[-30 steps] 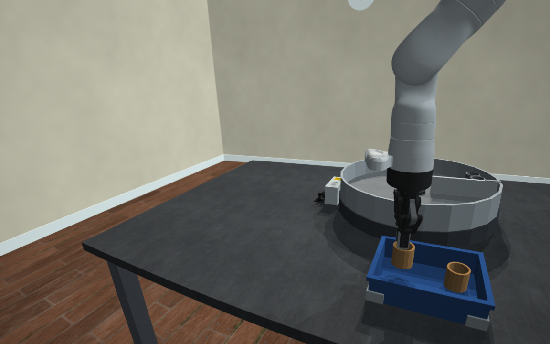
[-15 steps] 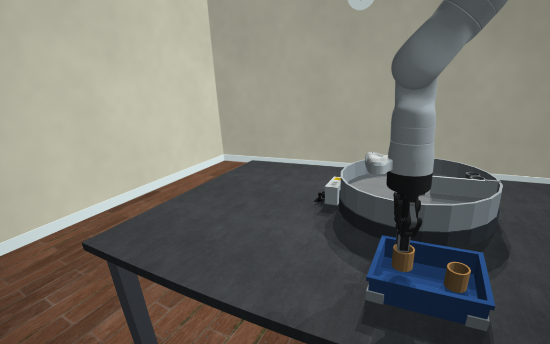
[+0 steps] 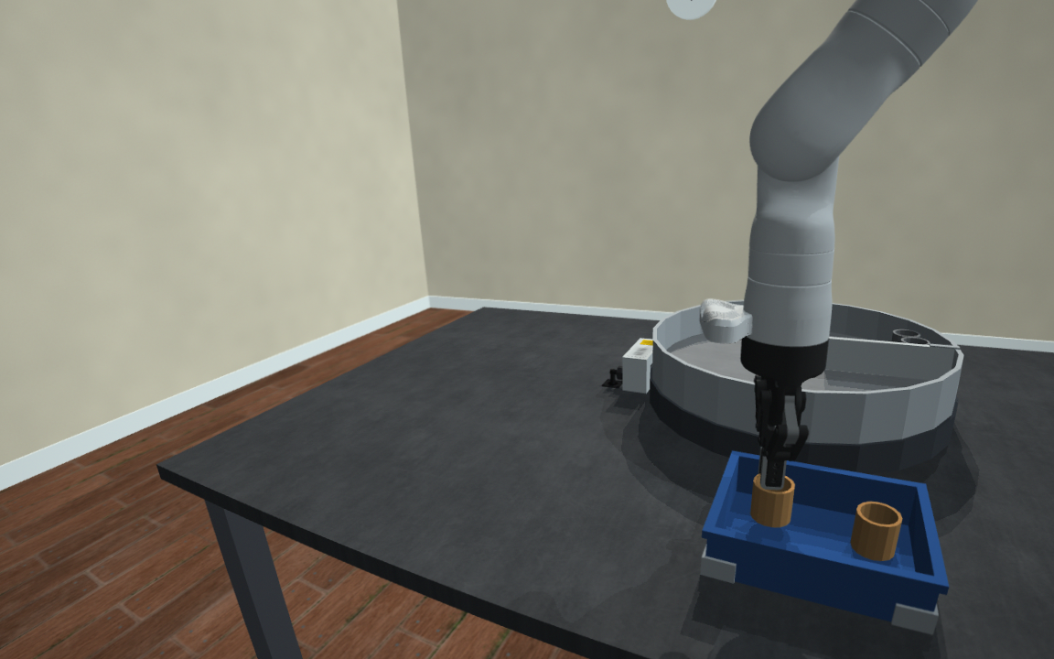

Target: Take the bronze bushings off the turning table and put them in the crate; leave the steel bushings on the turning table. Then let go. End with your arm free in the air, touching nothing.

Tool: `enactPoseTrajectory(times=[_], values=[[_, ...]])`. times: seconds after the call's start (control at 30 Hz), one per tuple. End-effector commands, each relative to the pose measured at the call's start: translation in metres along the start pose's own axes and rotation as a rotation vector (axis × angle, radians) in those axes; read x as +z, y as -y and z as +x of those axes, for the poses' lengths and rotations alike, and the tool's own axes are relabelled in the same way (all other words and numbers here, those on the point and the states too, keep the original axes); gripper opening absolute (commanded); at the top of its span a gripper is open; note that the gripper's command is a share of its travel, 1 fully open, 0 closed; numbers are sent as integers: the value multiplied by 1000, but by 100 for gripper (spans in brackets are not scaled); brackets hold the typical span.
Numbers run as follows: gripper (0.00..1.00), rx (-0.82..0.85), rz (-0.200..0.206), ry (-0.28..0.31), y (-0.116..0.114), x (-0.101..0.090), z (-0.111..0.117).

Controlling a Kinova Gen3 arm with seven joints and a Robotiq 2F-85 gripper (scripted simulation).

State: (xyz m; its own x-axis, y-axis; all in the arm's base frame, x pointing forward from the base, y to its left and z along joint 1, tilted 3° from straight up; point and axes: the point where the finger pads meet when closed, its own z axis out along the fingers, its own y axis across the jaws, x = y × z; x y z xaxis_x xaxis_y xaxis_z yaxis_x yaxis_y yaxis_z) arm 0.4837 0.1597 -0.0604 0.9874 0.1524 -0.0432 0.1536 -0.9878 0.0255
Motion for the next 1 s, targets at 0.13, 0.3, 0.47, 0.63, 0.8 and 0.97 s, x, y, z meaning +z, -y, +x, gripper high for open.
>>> enactPoseTrajectory(times=[0.13, 0.3, 0.47, 0.63, 0.8, 0.97], values=[[0, 0, 1, -2, 0, 8, 1], [0, 0, 1, -2, 0, 8, 1], [0, 0, 1, -2, 0, 8, 1], [0, 0, 0, -2, 0, 10, 1], [0, 0, 0, -1, 0, 11, 1], [0, 0, 0, -1, 0, 11, 1]])
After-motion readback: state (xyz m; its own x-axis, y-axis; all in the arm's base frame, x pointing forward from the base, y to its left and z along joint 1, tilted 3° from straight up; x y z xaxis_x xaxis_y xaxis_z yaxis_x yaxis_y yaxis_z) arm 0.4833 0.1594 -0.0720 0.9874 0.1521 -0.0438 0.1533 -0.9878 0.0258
